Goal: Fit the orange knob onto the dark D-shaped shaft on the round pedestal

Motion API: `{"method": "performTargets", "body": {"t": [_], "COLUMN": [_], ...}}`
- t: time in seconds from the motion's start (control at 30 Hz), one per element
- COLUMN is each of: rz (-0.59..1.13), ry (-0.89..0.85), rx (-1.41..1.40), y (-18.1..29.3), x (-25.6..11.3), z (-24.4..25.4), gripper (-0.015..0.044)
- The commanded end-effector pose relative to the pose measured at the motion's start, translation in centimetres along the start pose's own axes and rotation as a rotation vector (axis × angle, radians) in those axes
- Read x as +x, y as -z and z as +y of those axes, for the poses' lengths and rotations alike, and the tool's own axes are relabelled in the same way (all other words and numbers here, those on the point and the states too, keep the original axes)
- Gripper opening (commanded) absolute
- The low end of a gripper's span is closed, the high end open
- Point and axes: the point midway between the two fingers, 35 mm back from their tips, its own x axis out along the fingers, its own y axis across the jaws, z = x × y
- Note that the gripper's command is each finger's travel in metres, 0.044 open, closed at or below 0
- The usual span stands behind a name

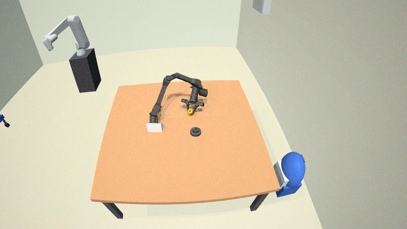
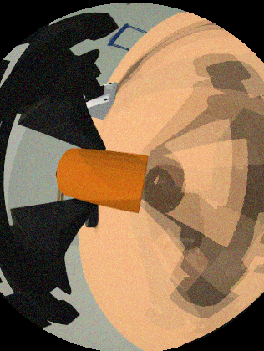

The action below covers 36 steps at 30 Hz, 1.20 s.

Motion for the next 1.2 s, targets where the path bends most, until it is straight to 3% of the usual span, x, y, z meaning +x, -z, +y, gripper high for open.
{"method": "performTargets", "body": {"t": [0.0,0.17,0.97,1.07,1.17], "rz": [0.067,0.130,0.118,0.124,0.124], "ry": [0.005,0.004,0.027,0.016,0.016], "rx": [0.004,0.004,0.002,-0.003,-0.003], "y": [-0.39,-0.78,-1.32,-1.17,-1.17], "x": [-0.33,-0.62,-1.32,-1.01,-1.01], "z": [-0.16,-0.15,-0.07,0.00,0.00], "gripper": [0.0179,0.0179,0.0179,0.0258,0.0260]}}
